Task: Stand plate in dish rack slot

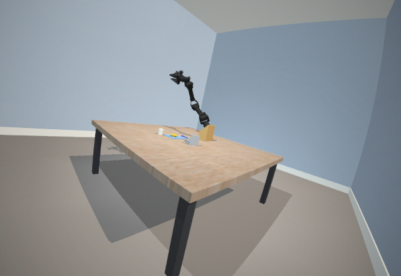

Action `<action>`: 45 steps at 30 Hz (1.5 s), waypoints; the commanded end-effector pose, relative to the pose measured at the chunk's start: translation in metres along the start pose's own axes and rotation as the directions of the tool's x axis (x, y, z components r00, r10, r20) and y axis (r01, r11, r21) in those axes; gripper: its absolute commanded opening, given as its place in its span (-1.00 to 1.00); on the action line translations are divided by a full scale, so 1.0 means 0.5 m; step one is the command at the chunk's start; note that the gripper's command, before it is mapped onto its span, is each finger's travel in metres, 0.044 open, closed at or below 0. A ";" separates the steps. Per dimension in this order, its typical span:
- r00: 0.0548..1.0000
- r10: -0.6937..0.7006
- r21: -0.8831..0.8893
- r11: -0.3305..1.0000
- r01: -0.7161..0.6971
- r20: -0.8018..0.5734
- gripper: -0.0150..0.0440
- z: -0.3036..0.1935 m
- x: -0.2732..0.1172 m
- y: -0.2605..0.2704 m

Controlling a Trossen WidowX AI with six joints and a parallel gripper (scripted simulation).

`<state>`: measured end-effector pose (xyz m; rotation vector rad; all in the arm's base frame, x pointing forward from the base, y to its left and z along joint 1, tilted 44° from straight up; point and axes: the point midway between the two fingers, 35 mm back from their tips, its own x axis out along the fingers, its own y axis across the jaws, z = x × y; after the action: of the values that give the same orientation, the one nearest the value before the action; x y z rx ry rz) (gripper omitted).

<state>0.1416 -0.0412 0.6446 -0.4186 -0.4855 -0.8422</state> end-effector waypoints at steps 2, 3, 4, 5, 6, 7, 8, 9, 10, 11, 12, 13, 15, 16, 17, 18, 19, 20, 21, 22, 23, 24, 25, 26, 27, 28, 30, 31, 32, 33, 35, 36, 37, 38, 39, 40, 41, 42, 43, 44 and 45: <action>1.000 0.002 -0.003 1.000 -0.002 0.001 0.86 0.000 0.000 0.004; 1.000 0.005 -0.007 1.000 -0.005 0.002 0.86 -0.001 0.000 0.010; 1.000 0.010 -0.013 1.000 -0.010 0.004 0.86 -0.002 0.000 0.018; 1.000 0.016 -0.020 1.000 -0.015 0.006 0.86 -0.003 0.000 0.028; 1.000 0.023 -0.029 0.999 -0.023 0.008 0.86 -0.005 0.000 0.040; 1.000 0.030 -0.037 0.999 -0.030 0.009 0.86 -0.007 0.000 0.052; 0.999 0.036 -0.044 0.998 -0.036 0.010 0.86 -0.010 0.000 0.062; 0.999 0.041 -0.050 0.998 -0.040 0.010 0.86 -0.011 0.000 0.070; 0.999 0.044 -0.054 0.998 -0.044 0.010 0.86 -0.013 0.001 0.076; 0.999 0.042 -0.062 0.997 -0.041 0.012 0.86 -0.014 0.002 0.078; 0.999 0.038 -0.073 0.997 -0.037 0.014 0.86 -0.015 0.004 0.082; 0.999 0.035 -0.084 0.996 -0.033 0.017 0.86 -0.017 0.006 0.085; 0.999 0.029 -0.106 0.994 -0.026 0.022 0.86 -0.020 0.010 0.092; 0.999 0.028 -0.116 0.993 -0.025 0.023 0.86 -0.022 0.011 0.097; 0.999 0.032 -0.125 0.992 -0.029 0.023 0.86 -0.024 0.012 0.104; 0.999 0.036 -0.133 0.991 -0.033 0.023 0.86 -0.026 0.013 0.111; 0.999 0.043 -0.139 0.989 -0.040 0.021 0.86 -0.029 0.014 0.120; 0.999 0.050 -0.145 0.988 -0.047 0.020 0.86 -0.031 0.014 0.128; 0.998 0.060 -0.152 0.987 -0.056 0.017 0.86 -0.035 0.015 0.138; 0.997 0.074 -0.164 0.984 -0.071 0.012 0.86 -0.041 0.015 0.155; 0.996 0.089 -0.176 0.981 -0.087 0.006 0.86 -0.048 0.016 0.172; 0.995 0.105 -0.188 0.977 -0.103 -0.001 0.86 -0.056 0.017 0.190; 0.993 0.120 -0.200 0.973 -0.119 -0.009 0.86 -0.064 0.017 0.207; 0.991 0.135 -0.211 0.968 -0.135 -0.017 0.86 -0.073 0.018 0.224; 0.988 0.149 -0.222 0.963 -0.152 -0.027 0.86 -0.083 0.018 0.241; 0.986 0.164 -0.233 0.958 -0.168 -0.038 0.86 -0.093 0.018 0.258; 0.980 0.192 -0.253 0.946 -0.201 -0.061 0.86 -0.115 0.018 0.290; 0.976 0.206 -0.263 0.940 -0.218 -0.074 0.86 -0.127 0.018 0.307; 0.972 0.220 -0.273 0.933 -0.236 -0.088 0.86 -0.140 0.018 0.323; 0.967 0.234 -0.282 0.925 -0.254 -0.103 0.86 -0.153 0.017 0.339; 0.956 0.259 -0.299 0.910 -0.288 -0.134 0.86 -0.180 0.015 0.370; 0.951 0.271 -0.306 0.902 -0.306 -0.151 0.86 -0.195 0.014 0.384; 0.944 0.282 -0.313 0.893 -0.323 -0.169 0.86 -0.210 0.013 0.399; 0.938 0.293 -0.320 0.884 -0.340 -0.187 0.86 -0.225 0.011 0.413; 0.931 0.303 -0.326 0.876 -0.357 -0.206 0.86 -0.241 0.009 0.426; 0.923 0.312 -0.331 0.867 -0.373 -0.225 0.86 -0.257 0.007 0.439; 0.914 0.320 -0.343 0.854 -0.392 -0.249 0.86 -0.278 0.004 0.453; 0.905 0.327 -0.353 0.841 -0.411 -0.273 0.86 -0.299 0.001 0.467; 0.895 0.333 -0.363 0.827 -0.429 -0.298 0.86 -0.321 -0.002 0.480; 0.884 0.338 -0.372 0.813 -0.447 -0.323 0.86 -0.343 -0.006 0.492; 0.872 0.342 -0.380 0.800 -0.465 -0.349 0.86 -0.365 -0.010 0.503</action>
<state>0.3585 0.0188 0.4907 -0.7724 -0.0336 -0.5958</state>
